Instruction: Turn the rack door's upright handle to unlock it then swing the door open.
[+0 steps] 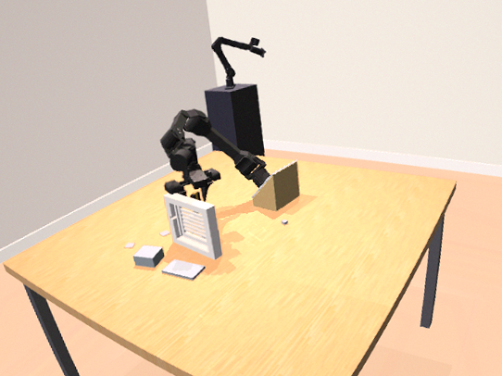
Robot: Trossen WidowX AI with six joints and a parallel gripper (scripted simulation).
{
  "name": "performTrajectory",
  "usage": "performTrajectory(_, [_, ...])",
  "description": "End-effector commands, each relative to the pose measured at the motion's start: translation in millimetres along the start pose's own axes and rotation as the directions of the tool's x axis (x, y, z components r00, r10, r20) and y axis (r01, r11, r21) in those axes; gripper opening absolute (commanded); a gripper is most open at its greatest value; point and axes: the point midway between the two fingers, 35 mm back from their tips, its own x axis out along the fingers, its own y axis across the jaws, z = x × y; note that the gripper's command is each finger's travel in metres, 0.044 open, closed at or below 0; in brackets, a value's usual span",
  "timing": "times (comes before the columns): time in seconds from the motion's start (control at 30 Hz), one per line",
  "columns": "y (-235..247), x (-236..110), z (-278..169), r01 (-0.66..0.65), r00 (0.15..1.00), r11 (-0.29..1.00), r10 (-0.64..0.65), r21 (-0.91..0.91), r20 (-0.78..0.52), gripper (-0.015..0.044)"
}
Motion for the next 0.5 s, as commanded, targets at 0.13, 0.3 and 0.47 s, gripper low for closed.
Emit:
performTrajectory(0.13, [-1.3, 3.5, 2.4, -0.003, 1.000, 0.927, 0.003, -0.376, 0.001, 0.0287])
performTrajectory(0.3, [-1.3, 3.5, 2.4, -0.003, 1.000, 0.897, 0.003, -0.443, 0.001, 0.0287])
performTrajectory(0.47, [-1.3, 3.5, 2.4, -0.003, 1.000, 0.897, 0.003, -0.443, 0.001, 0.0273])
